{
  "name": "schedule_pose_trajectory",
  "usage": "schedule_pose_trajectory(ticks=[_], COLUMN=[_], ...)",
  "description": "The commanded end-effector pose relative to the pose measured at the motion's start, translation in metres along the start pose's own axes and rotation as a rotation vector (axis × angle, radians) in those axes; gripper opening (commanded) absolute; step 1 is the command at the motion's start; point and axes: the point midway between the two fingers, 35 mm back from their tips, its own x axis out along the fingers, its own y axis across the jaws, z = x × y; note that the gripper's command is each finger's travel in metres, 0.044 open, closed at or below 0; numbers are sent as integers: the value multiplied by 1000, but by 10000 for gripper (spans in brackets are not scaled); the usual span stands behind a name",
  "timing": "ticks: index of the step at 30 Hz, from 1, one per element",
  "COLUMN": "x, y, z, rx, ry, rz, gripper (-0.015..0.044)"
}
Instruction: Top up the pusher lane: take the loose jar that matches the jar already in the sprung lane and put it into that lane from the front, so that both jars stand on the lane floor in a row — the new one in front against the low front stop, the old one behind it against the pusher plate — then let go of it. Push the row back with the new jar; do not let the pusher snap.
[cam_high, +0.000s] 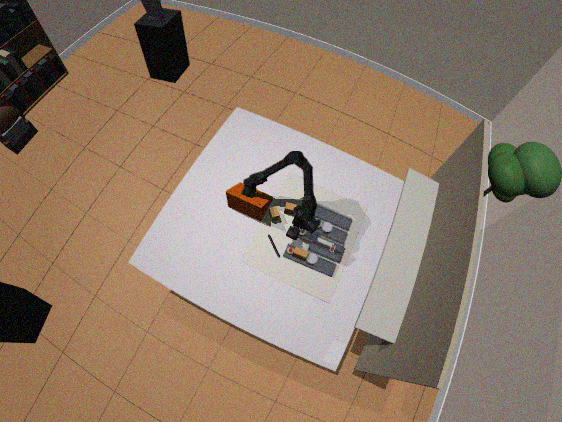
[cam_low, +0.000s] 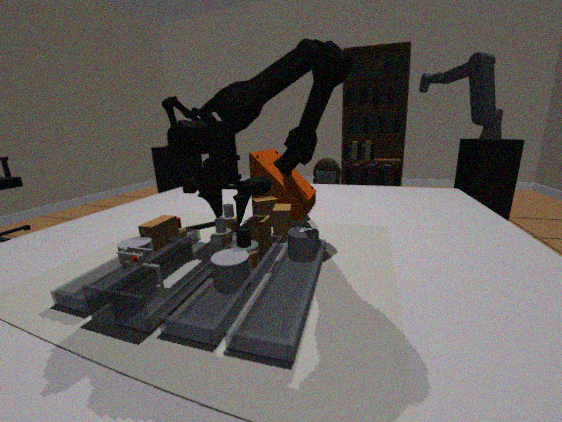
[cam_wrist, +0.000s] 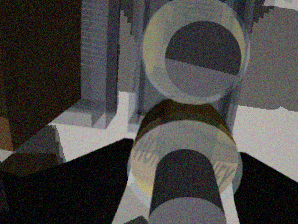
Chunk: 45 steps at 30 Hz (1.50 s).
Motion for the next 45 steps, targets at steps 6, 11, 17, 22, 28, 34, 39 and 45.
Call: schedule_pose_trajectory(ticks=[6,11,17,22,28,34,39,45], x=[-4,-4,-5,-5,-6,-7,-7,-8], y=[0,1,1,1,1,1,1,1], z=[13,15,18,20,22,25,27,29], rx=[-13,-13,-13,-14,-14,-14,-14,-14], ry=[-26,-26,-26,-26,-26,-26,-26,-26], rz=[0,1,1,1,1,1,1,1], gripper=[0,0,0,0,0,0,0,0])
